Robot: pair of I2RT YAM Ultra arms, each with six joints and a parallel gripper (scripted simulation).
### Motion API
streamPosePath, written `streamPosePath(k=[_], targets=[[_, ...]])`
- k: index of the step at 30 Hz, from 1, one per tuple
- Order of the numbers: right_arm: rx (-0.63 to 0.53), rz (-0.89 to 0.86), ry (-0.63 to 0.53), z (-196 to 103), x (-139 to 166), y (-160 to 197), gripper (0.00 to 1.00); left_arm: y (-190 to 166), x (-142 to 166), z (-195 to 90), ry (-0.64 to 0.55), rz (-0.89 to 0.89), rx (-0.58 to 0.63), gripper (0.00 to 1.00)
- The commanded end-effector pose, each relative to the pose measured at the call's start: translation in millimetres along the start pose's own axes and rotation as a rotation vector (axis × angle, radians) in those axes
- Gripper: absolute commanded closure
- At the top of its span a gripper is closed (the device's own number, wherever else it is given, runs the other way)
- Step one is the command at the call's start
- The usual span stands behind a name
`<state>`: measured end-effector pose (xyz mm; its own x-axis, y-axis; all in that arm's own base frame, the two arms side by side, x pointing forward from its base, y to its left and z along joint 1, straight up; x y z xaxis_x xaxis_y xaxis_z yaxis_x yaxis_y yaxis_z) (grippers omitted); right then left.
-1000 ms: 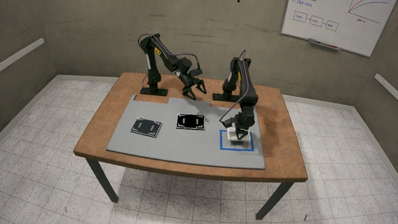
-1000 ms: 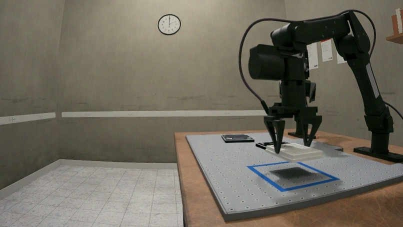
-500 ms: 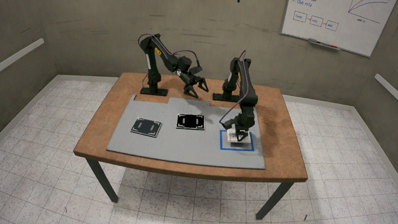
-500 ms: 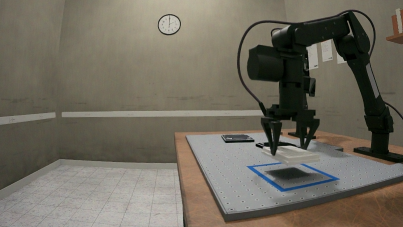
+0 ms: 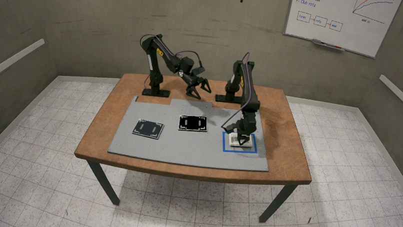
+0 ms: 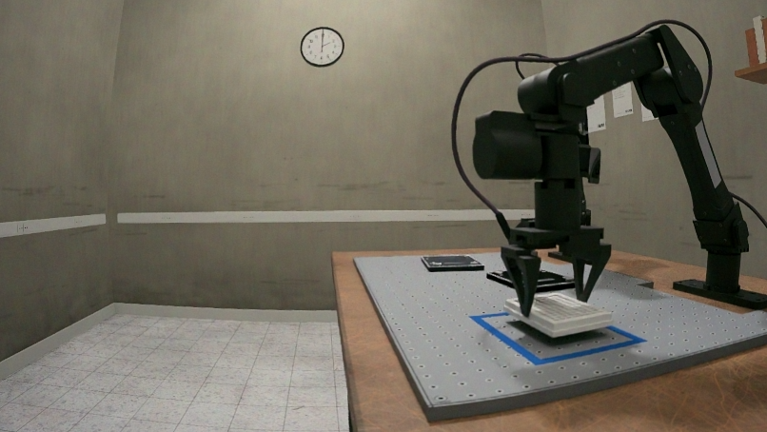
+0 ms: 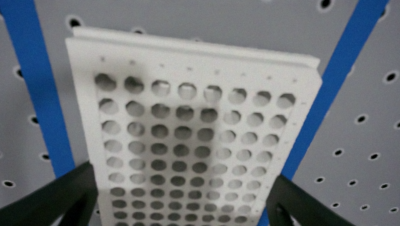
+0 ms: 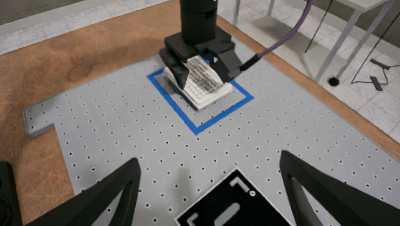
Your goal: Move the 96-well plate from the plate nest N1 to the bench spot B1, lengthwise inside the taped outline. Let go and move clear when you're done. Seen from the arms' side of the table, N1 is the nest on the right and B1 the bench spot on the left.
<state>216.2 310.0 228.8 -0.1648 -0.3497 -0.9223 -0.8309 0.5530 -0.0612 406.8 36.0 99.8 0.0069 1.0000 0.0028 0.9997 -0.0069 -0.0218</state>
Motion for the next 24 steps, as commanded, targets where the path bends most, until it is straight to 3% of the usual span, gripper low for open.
streamPosePath(k=[1,24], targets=[[0.0,0.0,-0.041,-1.2,-11.3,1.0,0.0,3.5,-7.2,-6.5,-0.008,0.017,-0.03,0.22],[0.0,0.0,-0.041,-1.2,-11.3,1.0,0.0,5.1,-8.3,-6.2,-0.008,0.035,-0.056,0.22]])
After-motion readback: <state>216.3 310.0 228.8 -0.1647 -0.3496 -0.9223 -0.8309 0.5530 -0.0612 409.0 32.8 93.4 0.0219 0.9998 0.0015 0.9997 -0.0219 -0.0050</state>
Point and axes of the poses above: on each arm, the point where the finger pads meet when closed, its own z axis out along the fingers, its own y axis across the jaws, x = y × z, the point moved 6 cm from there along -z, back along the fingers, and after that the axes turned 1 degree about z, right-handed, at the moved point
